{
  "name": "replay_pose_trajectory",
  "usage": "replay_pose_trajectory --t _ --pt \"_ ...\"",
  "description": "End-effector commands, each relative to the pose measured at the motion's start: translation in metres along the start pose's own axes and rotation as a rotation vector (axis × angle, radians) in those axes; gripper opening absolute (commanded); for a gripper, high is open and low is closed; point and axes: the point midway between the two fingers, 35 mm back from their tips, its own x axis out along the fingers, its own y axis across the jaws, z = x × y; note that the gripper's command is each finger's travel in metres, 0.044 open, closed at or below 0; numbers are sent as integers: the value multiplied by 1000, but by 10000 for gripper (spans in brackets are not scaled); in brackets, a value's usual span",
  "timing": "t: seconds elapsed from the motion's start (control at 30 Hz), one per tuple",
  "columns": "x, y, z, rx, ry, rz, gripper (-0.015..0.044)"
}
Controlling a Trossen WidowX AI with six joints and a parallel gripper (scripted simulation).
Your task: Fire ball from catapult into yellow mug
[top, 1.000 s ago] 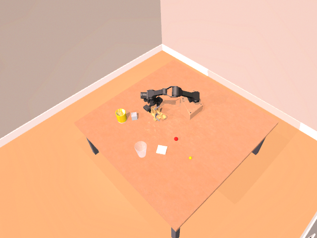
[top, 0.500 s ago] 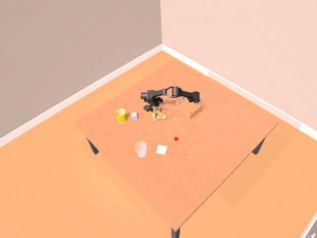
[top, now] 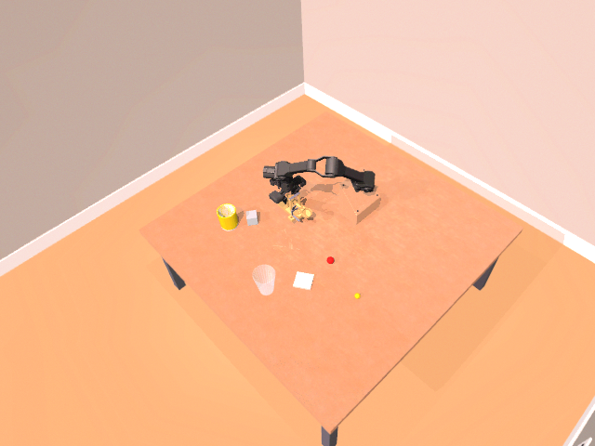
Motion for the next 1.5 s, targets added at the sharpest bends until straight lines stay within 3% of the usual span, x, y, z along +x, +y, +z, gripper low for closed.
replay_pose_trajectory --t 0.0,0.93,1.47 --pt "-12 3 1 -31 -9 8 0" --pt "-10 26 -7 -966 -10 9 0" --pt "-2 31 -12 -988 -10 10 0"
